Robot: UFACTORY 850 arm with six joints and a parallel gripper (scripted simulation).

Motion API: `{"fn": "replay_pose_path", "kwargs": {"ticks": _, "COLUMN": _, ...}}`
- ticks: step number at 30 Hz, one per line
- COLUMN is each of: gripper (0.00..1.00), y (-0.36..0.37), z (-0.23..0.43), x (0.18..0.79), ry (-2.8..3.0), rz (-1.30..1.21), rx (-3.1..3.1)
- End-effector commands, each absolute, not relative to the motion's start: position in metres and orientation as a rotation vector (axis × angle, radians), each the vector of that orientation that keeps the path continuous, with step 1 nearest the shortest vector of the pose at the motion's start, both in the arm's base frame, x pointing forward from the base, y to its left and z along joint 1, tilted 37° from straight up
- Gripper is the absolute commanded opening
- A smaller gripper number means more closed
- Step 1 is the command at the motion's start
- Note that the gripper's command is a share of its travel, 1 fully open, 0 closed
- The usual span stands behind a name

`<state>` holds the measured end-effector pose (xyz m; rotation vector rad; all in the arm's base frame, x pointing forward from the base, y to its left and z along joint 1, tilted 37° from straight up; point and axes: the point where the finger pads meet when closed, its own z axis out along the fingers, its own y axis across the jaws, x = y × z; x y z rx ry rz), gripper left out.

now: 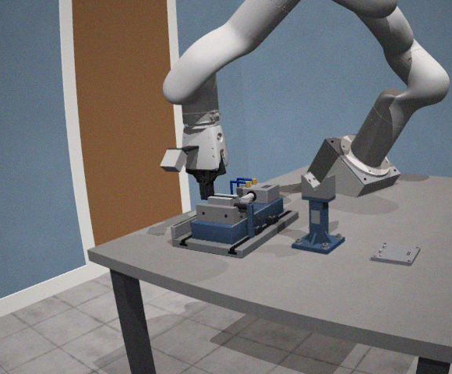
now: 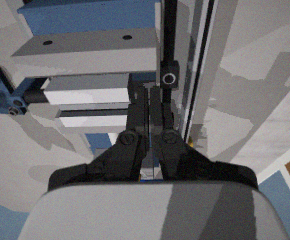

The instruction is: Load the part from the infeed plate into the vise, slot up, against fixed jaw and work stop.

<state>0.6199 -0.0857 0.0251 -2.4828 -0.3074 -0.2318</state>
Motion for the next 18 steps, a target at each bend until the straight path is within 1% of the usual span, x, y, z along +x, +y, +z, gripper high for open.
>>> {"fn": "replay_pose_path", "kwargs": {"ticks": 1, "gripper": 0.00, "y": -0.093, "z": 0.022, "x": 0.623, "ry": -0.306, "rz": -0.236, "rx": -2.487}}
{"fn": "replay_pose_path", "kwargs": {"ticks": 18, "gripper": 0.00, "y": -0.104, "z": 0.014, "x": 0.627, "ry": -0.306, "rz": -0.236, "rx": -2.487}}
